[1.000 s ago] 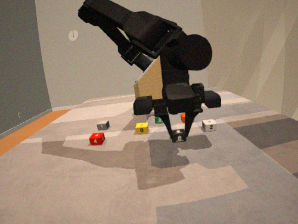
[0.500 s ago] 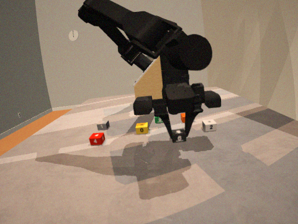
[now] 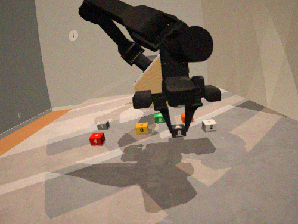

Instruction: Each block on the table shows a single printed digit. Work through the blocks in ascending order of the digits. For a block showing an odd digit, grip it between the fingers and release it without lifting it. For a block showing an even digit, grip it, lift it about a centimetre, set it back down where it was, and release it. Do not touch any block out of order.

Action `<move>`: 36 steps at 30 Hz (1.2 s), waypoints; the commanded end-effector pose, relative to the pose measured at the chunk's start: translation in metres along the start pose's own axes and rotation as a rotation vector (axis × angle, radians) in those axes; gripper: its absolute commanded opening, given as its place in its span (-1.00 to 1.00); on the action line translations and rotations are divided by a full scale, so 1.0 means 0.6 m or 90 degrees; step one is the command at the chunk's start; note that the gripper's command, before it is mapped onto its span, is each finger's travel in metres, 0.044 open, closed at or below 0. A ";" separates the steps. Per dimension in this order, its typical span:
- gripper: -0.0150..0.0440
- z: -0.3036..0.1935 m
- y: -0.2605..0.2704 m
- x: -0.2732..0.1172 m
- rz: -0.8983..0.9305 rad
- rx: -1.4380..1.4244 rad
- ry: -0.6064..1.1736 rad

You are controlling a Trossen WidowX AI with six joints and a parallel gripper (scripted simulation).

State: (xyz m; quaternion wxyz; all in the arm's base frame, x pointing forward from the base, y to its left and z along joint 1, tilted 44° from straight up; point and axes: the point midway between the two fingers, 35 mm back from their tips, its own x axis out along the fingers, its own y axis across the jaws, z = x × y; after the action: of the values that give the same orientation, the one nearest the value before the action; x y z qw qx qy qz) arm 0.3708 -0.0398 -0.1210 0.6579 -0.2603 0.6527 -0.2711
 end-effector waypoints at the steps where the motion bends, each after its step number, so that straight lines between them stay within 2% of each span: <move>1: -0.08 0.001 -0.001 -0.003 0.000 0.004 -0.001; 28: -0.08 0.000 -0.001 0.022 -0.001 0.004 0.000; 36: 0.63 0.000 -0.001 0.022 -0.001 0.004 0.000</move>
State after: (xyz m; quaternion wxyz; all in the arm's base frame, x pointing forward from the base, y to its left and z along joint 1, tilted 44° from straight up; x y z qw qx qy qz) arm 0.3710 -0.0490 -0.1304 0.6597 -0.2546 0.6518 -0.2741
